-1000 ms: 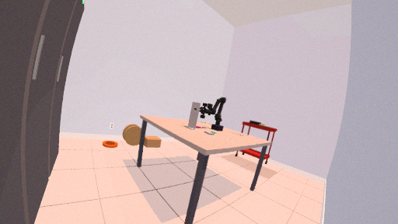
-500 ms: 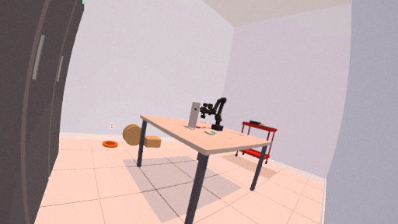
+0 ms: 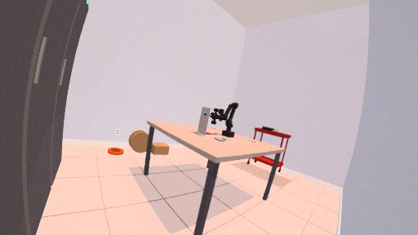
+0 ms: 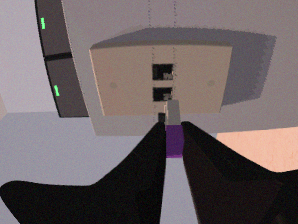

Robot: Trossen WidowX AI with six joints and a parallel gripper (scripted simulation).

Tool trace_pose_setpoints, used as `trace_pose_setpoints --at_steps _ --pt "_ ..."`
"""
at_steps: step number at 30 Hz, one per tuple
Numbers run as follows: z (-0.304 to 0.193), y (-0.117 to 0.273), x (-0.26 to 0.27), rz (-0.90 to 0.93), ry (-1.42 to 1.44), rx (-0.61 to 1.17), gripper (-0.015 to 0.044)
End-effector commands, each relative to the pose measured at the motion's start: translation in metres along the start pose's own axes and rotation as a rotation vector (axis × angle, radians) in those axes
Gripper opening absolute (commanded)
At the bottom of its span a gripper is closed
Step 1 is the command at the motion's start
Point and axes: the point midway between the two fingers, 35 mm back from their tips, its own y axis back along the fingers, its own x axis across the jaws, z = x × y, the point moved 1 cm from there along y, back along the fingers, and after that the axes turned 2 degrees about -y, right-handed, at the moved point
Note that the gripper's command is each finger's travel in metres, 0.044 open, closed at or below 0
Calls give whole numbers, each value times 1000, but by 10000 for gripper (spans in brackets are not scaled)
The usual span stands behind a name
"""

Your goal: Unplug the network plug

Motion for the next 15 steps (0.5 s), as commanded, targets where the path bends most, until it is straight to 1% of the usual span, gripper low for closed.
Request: trace_pose_setpoints --at_steps 1,15 --pt "-1 2 -1 -5 -4 1 0" --pt "-2 4 14 -1 -1 0 0"
